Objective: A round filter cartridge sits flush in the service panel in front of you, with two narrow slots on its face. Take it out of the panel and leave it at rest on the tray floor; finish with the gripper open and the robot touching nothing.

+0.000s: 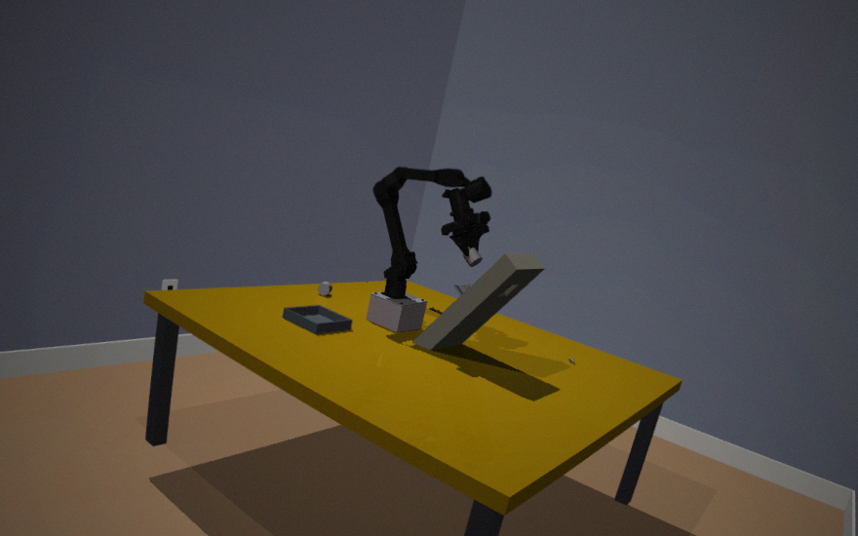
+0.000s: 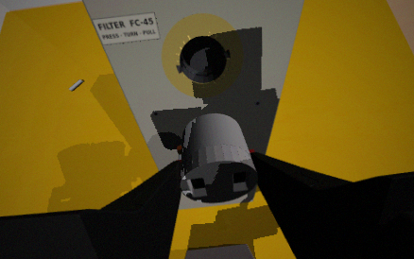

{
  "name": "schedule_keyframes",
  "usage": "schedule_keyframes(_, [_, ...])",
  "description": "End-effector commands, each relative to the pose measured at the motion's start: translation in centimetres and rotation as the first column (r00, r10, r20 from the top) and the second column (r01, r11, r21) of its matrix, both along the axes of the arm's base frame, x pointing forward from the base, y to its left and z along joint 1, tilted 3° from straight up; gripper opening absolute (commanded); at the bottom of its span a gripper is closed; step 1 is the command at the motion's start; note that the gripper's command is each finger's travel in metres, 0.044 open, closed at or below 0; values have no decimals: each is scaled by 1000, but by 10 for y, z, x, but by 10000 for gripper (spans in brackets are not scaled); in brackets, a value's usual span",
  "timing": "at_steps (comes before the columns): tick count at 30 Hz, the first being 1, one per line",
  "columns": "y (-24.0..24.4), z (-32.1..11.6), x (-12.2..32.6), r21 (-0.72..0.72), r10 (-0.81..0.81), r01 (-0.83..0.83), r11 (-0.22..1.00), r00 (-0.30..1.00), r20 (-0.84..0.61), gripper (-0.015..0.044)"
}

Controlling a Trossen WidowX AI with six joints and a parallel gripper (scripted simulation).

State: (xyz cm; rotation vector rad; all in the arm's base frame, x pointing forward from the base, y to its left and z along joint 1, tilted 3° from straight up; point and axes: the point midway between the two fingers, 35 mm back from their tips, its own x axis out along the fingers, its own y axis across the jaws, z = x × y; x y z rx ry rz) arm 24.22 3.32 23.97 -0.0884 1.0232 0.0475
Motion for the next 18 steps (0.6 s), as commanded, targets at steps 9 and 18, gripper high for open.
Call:
schedule_keyframes(9, [-27,3,4,-4,-4,4,1000,1000,-6,0])
schedule_keyframes(18, [-53,1,8,-6,-4,4,1000,1000,-7,0])
